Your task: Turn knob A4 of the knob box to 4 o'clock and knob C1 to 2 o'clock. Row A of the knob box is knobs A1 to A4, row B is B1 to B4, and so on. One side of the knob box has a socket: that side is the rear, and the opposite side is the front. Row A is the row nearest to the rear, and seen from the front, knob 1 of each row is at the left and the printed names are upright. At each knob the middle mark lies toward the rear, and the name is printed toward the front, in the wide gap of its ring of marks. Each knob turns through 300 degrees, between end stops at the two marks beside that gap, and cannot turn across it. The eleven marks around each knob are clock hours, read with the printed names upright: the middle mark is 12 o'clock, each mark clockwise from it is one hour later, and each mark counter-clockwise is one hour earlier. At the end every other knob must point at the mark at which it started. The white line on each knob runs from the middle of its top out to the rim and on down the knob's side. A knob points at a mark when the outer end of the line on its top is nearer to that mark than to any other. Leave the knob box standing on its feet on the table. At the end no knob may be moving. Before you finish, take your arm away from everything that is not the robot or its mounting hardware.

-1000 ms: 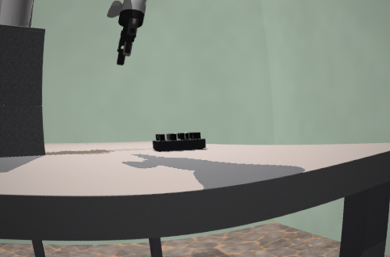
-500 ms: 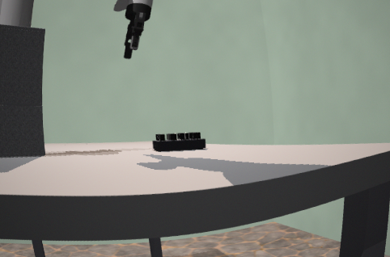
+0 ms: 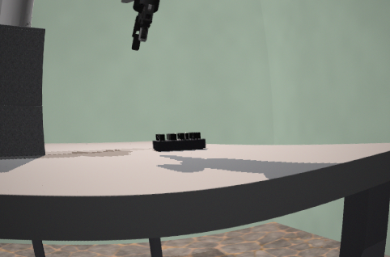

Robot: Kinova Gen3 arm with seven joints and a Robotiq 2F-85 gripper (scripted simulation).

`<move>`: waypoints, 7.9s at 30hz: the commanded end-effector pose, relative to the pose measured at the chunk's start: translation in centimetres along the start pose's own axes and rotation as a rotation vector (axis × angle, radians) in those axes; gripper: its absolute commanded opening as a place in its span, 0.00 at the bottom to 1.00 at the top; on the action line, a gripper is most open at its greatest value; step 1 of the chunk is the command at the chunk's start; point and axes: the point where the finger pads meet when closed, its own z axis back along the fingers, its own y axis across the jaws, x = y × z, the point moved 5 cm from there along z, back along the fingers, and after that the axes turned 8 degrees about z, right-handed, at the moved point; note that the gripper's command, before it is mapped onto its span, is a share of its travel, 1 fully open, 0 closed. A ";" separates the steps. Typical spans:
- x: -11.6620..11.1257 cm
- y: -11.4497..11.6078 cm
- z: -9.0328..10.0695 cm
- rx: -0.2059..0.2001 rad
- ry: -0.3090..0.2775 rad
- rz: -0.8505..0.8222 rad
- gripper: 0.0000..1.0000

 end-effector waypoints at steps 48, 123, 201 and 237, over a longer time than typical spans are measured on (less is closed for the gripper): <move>3.2 -8.5 7.7 0.057 -0.062 -0.024 1.00; 2.0 -24.0 18.4 0.044 -0.167 -0.080 1.00; 4.8 -27.4 12.1 -0.172 -0.134 0.388 1.00; 6.4 -27.7 8.6 -0.258 -0.102 0.661 1.00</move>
